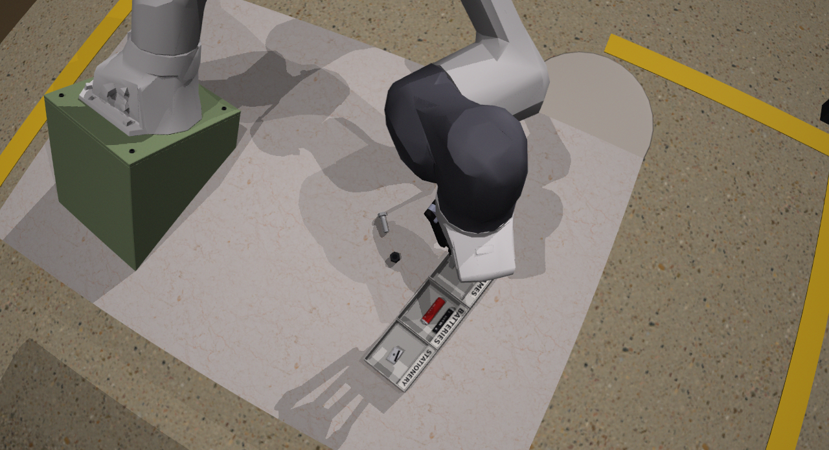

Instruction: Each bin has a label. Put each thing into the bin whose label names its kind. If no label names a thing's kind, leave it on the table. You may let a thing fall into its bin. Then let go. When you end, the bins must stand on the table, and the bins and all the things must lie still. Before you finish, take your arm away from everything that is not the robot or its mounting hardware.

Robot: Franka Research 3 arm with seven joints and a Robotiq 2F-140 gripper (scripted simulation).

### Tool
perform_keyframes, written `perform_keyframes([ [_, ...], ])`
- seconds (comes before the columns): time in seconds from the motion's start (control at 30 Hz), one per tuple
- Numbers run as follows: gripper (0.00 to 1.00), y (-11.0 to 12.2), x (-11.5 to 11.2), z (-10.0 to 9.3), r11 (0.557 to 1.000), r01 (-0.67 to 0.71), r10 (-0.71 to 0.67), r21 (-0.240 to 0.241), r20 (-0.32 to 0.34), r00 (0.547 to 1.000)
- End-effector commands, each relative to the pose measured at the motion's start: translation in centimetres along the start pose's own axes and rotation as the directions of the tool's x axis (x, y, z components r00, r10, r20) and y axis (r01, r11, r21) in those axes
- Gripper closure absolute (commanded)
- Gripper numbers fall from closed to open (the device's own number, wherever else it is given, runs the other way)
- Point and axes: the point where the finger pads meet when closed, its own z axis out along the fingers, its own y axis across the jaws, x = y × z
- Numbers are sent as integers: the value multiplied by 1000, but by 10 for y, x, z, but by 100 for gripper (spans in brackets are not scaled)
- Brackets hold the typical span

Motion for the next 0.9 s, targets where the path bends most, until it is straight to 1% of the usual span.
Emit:
perform_keyframes([
  [0.0,93,1,-1,0,999,-37,37,-5,2,999],
  [0.37,93,0,-1,0,999,-37,37,-5,2,999],
  [0.7,93,0,-1,20,999,-37,37,-5,2,999],
  [0.77,93,0,-1,20,999,-37,37,-5,2,999],
  [0.87,93,0,-1,26,999,-37,37,-5,2,999],
])
